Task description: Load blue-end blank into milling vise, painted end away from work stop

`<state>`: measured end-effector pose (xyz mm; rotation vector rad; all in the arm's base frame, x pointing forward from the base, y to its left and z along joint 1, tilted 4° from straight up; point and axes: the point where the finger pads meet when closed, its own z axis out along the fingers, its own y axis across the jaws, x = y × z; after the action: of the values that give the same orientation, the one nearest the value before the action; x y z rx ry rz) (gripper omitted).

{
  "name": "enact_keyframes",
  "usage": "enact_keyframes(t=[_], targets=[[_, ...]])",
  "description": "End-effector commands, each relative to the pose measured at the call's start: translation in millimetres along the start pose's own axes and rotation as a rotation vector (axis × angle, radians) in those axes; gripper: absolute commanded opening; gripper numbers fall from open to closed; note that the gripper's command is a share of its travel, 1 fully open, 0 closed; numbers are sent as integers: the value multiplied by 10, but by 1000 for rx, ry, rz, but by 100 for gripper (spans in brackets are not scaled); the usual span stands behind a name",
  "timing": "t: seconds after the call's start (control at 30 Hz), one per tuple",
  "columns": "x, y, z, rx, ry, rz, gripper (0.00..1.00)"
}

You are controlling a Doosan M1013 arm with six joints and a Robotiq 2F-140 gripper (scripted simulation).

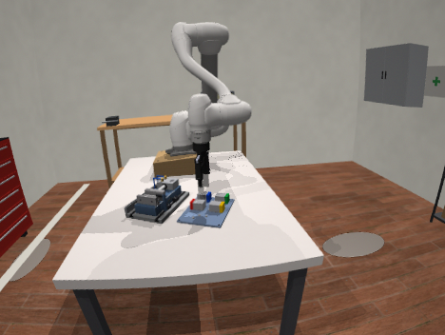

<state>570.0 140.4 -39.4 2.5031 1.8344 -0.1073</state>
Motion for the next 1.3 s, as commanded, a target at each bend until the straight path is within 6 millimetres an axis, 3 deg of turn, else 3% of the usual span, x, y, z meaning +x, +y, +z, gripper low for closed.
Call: enact_keyframes(t=[0.0,0.2,1.27], targets=[[2,2,115,0,0,0,47],[3,3,295,0,0,0,47],[3,3,297,0,0,0,47]])
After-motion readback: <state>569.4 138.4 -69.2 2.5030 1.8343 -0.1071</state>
